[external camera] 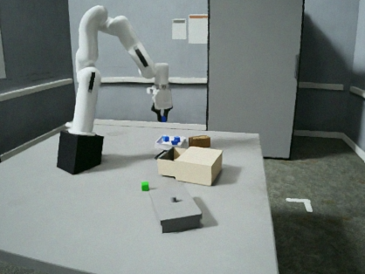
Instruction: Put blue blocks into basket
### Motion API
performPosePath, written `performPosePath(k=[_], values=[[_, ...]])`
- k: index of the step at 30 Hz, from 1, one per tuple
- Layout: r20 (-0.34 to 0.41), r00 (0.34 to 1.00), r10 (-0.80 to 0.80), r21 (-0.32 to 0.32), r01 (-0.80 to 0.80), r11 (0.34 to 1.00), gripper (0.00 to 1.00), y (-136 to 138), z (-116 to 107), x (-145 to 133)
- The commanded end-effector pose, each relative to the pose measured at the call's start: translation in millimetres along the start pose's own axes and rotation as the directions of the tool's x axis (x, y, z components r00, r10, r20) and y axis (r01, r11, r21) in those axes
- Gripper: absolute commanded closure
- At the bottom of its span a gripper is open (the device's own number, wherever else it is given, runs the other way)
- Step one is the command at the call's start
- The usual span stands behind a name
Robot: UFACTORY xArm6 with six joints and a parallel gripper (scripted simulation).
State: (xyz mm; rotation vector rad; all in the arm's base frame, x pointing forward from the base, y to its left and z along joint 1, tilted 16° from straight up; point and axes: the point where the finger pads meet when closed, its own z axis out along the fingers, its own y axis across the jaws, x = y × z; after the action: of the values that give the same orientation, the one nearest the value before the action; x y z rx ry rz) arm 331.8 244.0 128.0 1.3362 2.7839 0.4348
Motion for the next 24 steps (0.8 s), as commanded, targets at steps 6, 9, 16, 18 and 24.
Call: performPosePath(k=[6, 9, 16, 18, 24], values=[[0.000, 1.000, 0.000, -0.004, 0.000, 1.000, 1.00, 2, 15, 0], [0.000, 1.000, 0.000, -0.004, 0.000, 1.000, 1.00, 2, 22, 0], [0.000, 1.000, 0.000, -0.004, 0.000, 1.000, 1.00, 2, 40, 0], [0.000, 1.000, 0.000, -0.004, 0.000, 1.000, 1.00, 2, 45, 0], [0.000, 1.000, 0.000, -0.004, 0.000, 1.000, 1.00, 2, 56, 0]])
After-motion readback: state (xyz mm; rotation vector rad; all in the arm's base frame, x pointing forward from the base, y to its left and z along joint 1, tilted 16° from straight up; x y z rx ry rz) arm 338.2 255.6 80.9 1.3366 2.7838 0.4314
